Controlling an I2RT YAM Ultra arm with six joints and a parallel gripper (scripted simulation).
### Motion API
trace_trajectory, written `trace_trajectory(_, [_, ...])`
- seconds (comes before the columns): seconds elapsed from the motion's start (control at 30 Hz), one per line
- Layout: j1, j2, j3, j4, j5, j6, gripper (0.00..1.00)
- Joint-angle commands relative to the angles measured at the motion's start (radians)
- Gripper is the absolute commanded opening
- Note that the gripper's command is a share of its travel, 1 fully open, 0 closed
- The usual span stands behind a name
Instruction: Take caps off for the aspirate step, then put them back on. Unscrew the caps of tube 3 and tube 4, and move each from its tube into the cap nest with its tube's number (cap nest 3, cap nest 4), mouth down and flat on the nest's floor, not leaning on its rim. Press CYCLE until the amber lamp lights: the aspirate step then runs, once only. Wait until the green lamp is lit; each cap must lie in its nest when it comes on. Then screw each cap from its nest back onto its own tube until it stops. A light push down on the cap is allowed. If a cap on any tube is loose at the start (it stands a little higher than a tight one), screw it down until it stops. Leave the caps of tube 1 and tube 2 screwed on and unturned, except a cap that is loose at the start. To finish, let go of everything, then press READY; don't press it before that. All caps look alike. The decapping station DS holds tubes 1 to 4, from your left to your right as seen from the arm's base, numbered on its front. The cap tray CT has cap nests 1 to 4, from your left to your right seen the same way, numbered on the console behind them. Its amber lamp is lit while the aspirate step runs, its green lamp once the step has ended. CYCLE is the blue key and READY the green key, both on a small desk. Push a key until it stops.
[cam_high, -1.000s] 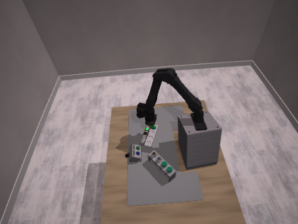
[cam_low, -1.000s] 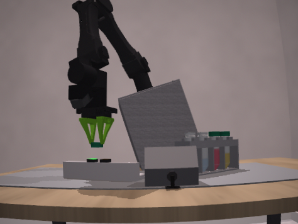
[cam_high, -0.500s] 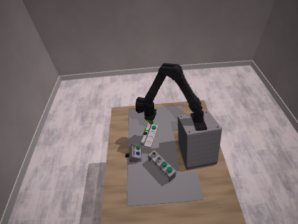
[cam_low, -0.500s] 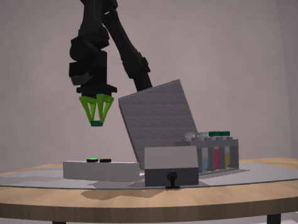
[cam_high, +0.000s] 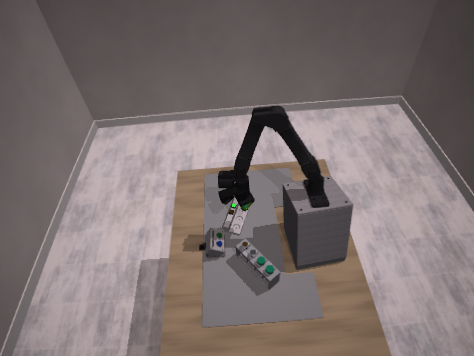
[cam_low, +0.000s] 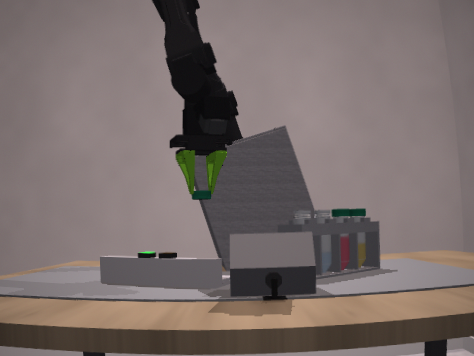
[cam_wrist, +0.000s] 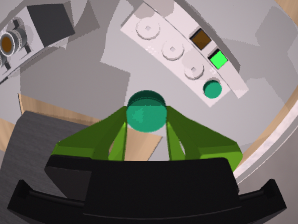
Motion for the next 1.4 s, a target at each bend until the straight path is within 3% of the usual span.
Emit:
trace_trajectory(0.0, [0.013,-0.007,0.001,0.013,0.004,-0.119,0.00])
trace_trajectory(0.37, [0.247,0.064,-0.013,0.025,0.011,-0.575,0.00])
trace_trajectory(0.67, [0.428,0.148,0.037,0.004,0.004,-0.386,0.00])
trace_trajectory(1.0, [0.663,0.295,0.192,-0.073,-0.020,-0.142,0.00])
trace_trajectory(1.23, [0.663,0.295,0.192,-0.073,-0.020,-0.142,0.00])
trace_trajectory(1.37, [0.654,0.330,0.191,-0.034,-0.018,-0.152,0.00])
